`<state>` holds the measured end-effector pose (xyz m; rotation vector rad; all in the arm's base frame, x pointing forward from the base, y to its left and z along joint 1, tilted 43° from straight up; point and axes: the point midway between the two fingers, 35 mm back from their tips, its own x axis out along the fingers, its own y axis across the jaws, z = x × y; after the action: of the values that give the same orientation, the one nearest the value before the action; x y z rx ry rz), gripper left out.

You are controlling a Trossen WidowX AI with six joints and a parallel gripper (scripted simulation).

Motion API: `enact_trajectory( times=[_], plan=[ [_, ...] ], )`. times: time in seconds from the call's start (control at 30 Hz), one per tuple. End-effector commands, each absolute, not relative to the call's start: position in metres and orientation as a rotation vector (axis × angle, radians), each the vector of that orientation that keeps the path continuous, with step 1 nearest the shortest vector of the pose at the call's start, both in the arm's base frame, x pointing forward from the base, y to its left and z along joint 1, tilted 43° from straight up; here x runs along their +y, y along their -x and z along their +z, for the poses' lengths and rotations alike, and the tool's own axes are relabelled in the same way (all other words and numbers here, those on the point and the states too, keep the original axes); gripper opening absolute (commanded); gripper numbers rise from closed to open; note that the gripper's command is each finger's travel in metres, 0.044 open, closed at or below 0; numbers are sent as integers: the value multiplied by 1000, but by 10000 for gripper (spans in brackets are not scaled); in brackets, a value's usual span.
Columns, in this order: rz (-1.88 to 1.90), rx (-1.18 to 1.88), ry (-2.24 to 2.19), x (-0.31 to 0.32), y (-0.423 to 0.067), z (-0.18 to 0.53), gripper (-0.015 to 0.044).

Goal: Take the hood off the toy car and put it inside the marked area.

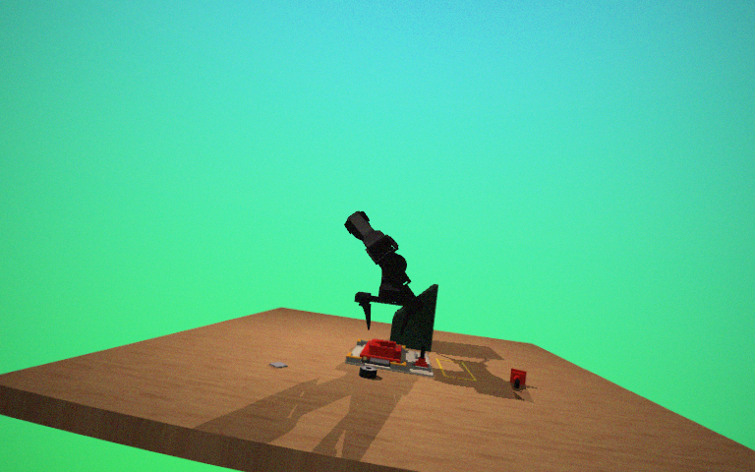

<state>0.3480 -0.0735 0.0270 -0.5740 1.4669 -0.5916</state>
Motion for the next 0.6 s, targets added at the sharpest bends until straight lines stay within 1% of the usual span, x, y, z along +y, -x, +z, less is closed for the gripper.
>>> enact_trajectory(
  times=[0.0, 0.57],
  plan=[
    [-595, 1470, 581, -77, -347, 25, 440],
    [-596, 1469, 581, -85, -347, 16, 440]
  ],
)
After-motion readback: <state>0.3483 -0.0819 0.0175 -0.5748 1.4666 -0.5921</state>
